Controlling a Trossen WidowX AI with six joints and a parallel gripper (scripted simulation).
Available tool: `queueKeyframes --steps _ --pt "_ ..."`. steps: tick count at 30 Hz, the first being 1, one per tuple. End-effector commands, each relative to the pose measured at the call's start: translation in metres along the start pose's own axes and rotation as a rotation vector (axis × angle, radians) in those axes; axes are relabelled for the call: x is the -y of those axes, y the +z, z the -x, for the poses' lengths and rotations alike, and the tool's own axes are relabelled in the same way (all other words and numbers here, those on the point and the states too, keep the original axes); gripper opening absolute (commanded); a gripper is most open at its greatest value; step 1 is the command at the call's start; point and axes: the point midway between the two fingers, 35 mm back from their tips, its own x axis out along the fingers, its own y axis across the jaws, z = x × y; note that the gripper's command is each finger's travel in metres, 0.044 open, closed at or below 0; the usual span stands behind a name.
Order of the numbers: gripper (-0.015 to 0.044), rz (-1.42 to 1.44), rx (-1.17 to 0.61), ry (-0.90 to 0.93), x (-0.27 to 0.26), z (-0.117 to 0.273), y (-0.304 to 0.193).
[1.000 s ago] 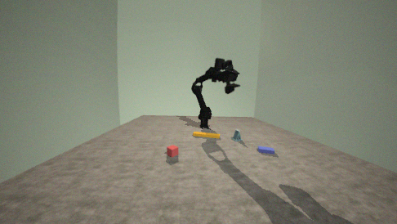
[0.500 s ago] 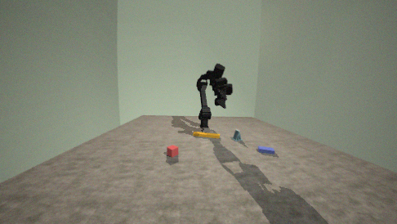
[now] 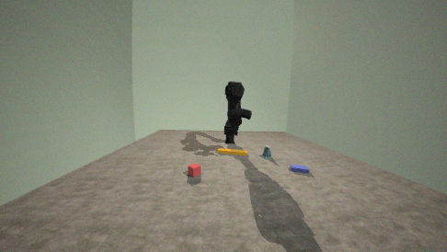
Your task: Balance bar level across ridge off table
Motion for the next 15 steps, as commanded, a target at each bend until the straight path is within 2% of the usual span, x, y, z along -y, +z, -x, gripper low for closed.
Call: queueKeyframes --steps 1,8,15 --pt "0.0315 -0.022 -0.052 0.125 -0.016 -0.01 -0.02" --pt "0.0315 -0.062 -0.1 0.322 -0.045 -0.018 -0.045" --pt "0.0315 -0.063 -0.101 0.327 -0.046 -0.021 -0.046"
